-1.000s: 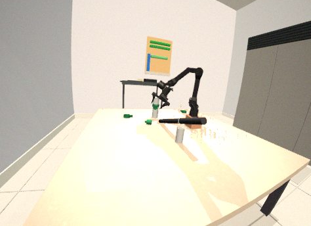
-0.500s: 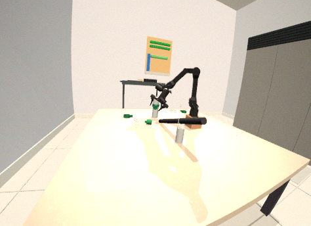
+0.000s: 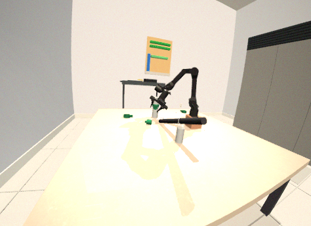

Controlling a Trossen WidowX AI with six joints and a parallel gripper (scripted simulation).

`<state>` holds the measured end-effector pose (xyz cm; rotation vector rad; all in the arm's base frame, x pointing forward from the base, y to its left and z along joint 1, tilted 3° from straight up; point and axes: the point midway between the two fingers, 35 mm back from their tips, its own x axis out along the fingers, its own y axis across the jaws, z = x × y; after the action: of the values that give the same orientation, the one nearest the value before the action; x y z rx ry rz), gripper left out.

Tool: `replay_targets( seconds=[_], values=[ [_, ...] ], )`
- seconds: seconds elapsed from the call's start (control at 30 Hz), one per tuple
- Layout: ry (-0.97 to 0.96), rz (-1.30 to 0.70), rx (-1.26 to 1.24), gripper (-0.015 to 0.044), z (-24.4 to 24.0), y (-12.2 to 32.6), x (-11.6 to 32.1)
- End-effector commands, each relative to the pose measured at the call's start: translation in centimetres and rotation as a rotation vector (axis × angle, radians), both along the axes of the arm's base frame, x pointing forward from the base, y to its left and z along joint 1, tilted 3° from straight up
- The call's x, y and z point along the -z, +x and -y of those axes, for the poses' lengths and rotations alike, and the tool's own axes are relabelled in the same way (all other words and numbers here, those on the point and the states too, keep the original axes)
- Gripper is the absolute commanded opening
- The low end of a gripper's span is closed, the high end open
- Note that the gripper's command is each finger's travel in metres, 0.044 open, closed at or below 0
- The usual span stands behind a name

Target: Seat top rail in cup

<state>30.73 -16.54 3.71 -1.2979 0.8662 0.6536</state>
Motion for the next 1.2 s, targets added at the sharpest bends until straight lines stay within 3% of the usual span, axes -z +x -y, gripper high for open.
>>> replay_targets(
  seconds=[0.0,0.2,0.3,0.4,1.17],
  values=[
    [0.002,-0.006,0.006,0.0256,0.0,-0.1,0.3],
    [0.002,-0.006,0.006,0.0099,0.0,-0.1,0.3],
    [0.002,-0.006,0.006,0.0079,0.0,-0.1,0.3],
    [0.001,-0.006,-0.012,0.0,0.0,-0.3,0.3],
    [-0.006,-0.002,-0.132,0.0,-0.1,-1.4,0.3]
  ],
)
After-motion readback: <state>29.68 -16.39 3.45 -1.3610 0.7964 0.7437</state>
